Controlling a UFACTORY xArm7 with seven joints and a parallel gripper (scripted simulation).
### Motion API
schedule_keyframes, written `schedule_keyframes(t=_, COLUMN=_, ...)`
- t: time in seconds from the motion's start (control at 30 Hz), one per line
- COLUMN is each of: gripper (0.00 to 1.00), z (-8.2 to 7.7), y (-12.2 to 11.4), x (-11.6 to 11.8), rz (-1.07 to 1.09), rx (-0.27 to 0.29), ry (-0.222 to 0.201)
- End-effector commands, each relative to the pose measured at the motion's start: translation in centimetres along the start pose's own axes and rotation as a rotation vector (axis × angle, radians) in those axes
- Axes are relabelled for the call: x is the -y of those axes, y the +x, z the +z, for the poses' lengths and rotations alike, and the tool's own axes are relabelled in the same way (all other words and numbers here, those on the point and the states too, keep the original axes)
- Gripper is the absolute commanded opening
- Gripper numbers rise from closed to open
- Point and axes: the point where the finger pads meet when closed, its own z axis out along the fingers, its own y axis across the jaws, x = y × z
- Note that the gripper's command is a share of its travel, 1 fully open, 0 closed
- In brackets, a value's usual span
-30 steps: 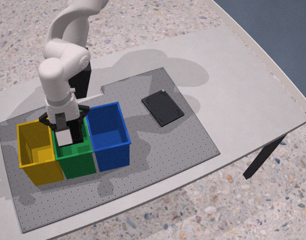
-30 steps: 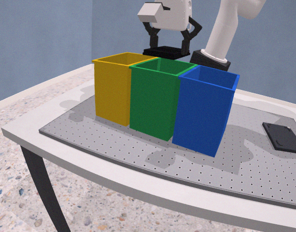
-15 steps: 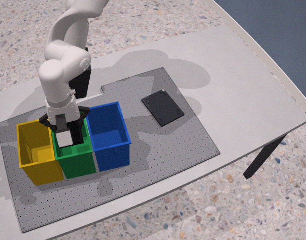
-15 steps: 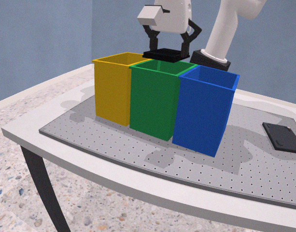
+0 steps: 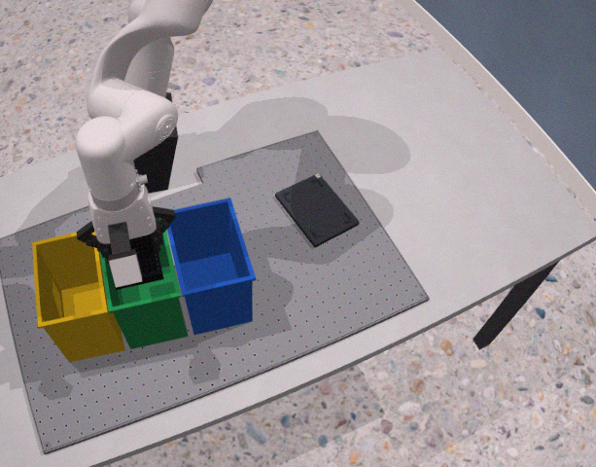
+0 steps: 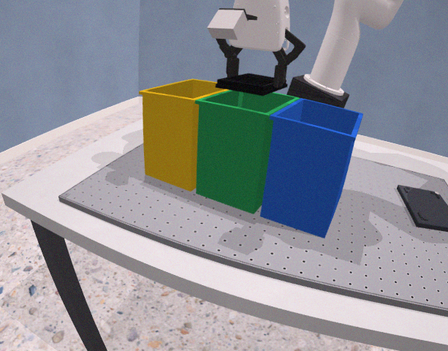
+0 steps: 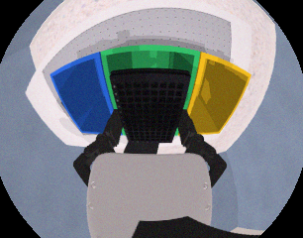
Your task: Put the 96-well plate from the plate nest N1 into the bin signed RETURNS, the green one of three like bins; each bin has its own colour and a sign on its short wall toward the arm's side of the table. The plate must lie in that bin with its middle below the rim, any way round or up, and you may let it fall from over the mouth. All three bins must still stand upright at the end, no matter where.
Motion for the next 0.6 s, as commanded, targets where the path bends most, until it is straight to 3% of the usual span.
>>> schedule_keyframes(t=0.0, gripper=0.00, z=-0.06, y=0.13, x=-0.05, rz=0.000, rx=-0.004, ry=-0.001)
schedule_keyframes(t=0.57, gripper=0.00, z=0.19, y=0.13, x=-0.05, rz=0.000, rx=-0.004, ry=-0.001)
